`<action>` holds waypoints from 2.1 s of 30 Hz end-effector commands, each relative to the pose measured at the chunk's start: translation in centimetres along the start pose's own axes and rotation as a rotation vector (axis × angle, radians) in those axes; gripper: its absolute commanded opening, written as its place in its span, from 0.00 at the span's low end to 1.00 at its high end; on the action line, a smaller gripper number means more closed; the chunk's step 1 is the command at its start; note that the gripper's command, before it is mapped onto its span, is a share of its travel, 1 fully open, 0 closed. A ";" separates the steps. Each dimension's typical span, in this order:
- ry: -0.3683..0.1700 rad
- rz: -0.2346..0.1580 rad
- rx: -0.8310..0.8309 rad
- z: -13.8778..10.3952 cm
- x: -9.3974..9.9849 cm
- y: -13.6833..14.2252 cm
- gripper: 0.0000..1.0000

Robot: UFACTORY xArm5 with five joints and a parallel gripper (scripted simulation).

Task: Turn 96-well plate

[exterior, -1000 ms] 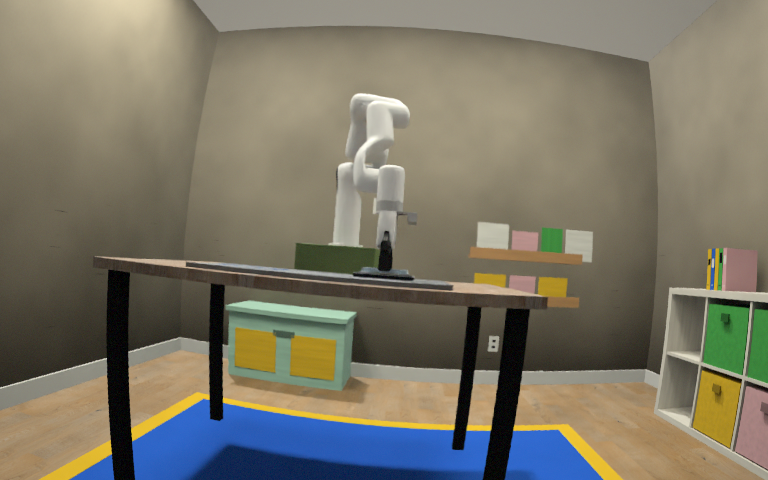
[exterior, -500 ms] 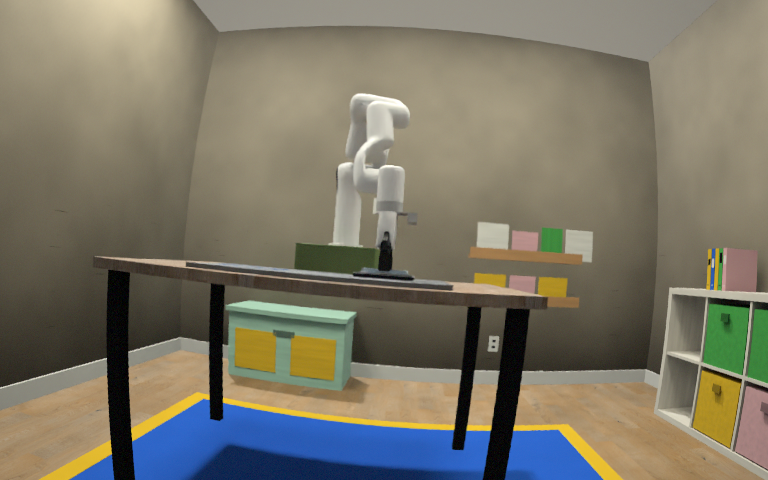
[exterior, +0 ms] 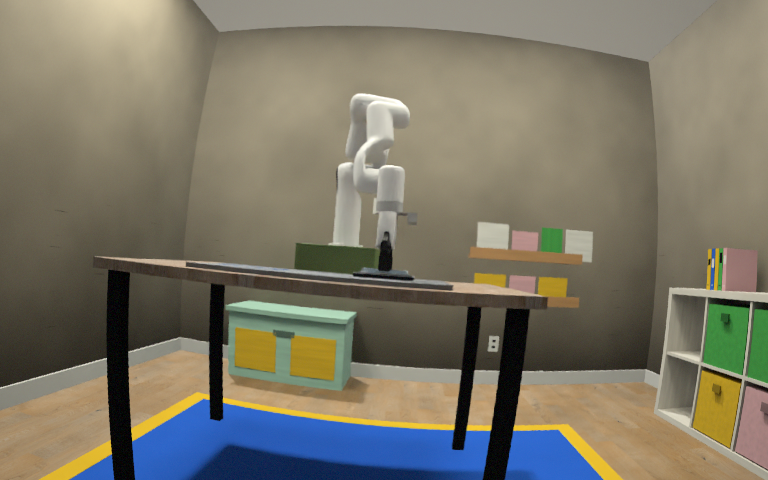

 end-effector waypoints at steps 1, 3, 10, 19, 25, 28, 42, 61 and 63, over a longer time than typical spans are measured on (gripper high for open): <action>-0.003 -0.007 0.000 0.1 0.1 0.1 1.00; -0.003 -0.007 0.000 0.1 0.1 0.1 1.00; -0.003 -0.007 0.000 0.1 1.2 0.1 1.00; -0.003 -0.007 0.000 0.1 3.0 0.0 1.00; -0.003 -0.007 0.000 0.1 4.7 0.0 1.00; -0.003 -0.007 0.000 0.1 5.5 0.0 1.00; -0.003 -0.007 0.000 0.2 8.7 0.0 1.00; -0.003 -0.007 0.000 0.2 9.1 0.0 1.00; -0.003 -0.007 0.000 0.2 9.1 0.0 1.00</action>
Point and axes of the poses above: the point where the finger pads meet when closed, its own x axis back along the fingers, its own y axis across the jaws, z = x × y, the point moved 7 cm from there along x, back along the fingers, and after that the axes turned 14 degrees about -x, right-handed, at the moved point
